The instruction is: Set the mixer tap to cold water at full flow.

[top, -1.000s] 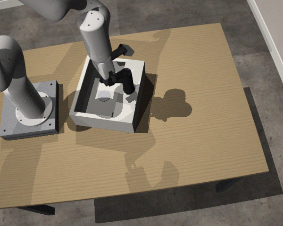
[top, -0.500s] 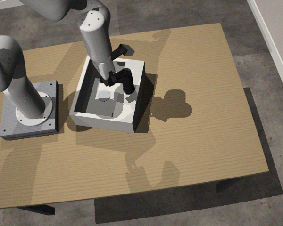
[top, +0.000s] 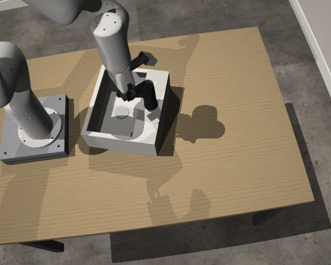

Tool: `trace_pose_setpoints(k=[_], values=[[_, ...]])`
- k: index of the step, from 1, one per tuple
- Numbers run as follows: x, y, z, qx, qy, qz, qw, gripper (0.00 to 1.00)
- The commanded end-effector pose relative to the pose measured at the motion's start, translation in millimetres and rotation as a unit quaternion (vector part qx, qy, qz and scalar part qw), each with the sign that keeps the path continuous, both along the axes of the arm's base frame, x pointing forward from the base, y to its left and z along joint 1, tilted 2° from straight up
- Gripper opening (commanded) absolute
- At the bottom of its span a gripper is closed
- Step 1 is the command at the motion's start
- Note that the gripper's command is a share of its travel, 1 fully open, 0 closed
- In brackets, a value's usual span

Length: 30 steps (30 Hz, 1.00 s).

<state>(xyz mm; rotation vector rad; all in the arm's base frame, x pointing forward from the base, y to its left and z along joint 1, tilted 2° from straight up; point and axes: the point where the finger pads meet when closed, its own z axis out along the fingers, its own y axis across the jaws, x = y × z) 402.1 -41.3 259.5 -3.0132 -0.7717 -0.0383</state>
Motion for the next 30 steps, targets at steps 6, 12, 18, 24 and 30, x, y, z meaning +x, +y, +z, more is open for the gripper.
trace_pose_setpoints(k=[6, 12, 18, 24, 30], values=[[0.7, 0.0, -0.9, 0.000, -0.001, 0.000, 1.000, 0.68], [0.8, 0.1, -3.8, 0.000, -0.001, 0.000, 1.000, 0.68], [0.9, 0.3, -9.1, 0.000, -0.001, 0.000, 1.000, 0.68], [1.0, 0.4, -13.4, 0.000, -0.001, 0.000, 1.000, 0.68], [1.1, 0.7, -20.4, 0.000, -0.001, 0.000, 1.000, 0.68]])
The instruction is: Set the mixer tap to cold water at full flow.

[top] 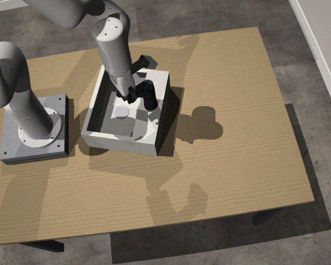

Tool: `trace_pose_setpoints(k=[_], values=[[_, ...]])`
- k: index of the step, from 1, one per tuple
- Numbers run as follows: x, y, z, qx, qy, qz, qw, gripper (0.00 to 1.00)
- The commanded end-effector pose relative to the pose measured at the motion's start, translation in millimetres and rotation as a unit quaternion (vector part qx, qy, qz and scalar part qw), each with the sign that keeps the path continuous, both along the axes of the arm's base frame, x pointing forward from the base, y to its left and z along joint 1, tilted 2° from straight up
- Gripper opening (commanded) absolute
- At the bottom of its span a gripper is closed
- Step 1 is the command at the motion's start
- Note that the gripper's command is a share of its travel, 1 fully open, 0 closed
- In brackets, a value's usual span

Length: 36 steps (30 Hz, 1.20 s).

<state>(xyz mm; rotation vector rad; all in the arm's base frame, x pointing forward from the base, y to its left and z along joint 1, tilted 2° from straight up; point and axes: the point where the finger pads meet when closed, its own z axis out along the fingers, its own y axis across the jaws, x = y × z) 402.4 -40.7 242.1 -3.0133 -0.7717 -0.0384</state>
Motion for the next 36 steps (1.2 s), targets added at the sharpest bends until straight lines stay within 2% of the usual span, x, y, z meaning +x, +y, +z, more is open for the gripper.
trace_pose_setpoints(k=[1, 19, 36], values=[[0.8, 0.1, -4.1, 0.000, -0.001, 0.000, 1.000, 0.68], [1.1, 0.6, -17.7, 0.000, -0.001, 0.000, 1.000, 0.68], [1.1, 0.6, -19.4, 0.000, -0.001, 0.000, 1.000, 0.68]])
